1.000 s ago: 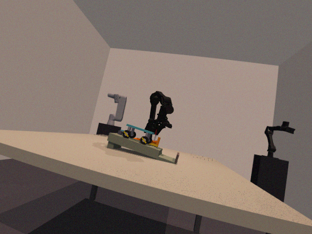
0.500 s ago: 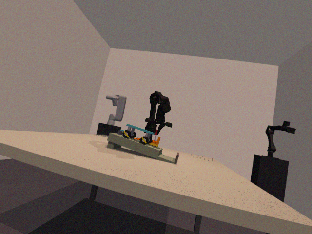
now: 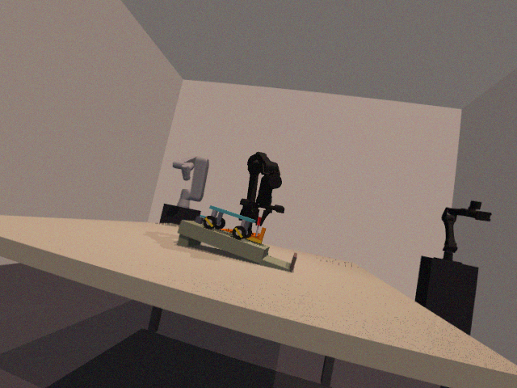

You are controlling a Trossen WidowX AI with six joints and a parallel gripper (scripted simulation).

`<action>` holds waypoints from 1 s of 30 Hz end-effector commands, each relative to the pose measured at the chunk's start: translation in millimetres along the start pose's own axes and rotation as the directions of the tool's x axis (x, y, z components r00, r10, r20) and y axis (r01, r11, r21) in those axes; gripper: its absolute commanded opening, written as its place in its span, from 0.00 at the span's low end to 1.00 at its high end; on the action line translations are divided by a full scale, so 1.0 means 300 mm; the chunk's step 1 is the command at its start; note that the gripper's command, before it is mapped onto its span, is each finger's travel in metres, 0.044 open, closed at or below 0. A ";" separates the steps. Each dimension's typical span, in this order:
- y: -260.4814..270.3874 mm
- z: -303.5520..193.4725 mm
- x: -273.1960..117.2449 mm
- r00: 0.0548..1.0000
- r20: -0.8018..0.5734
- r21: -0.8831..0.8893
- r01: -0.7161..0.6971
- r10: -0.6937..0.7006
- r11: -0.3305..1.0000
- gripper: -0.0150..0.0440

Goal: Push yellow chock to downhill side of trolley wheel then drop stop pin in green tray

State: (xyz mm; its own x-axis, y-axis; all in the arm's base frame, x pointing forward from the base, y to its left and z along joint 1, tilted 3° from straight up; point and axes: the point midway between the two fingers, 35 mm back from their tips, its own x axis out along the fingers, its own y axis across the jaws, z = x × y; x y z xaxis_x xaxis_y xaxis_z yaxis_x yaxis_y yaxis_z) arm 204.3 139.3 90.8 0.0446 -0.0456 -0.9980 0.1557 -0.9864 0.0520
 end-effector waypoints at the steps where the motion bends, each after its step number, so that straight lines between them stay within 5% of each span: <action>1: 0.000 0.030 0.030 1.000 0.006 0.002 0.004 -0.004 1.000 0.25; 16: -0.031 0.027 0.127 0.986 0.006 0.003 0.167 -0.167 0.986 0.25; 30: -0.095 0.033 0.248 0.984 0.006 0.003 0.177 -0.178 0.984 0.25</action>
State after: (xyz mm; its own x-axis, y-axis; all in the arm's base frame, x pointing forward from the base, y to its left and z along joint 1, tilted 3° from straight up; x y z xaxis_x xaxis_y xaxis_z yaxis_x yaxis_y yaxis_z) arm 196.7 161.4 22.1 0.0216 0.1297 -0.9913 0.1633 -0.9787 -0.1245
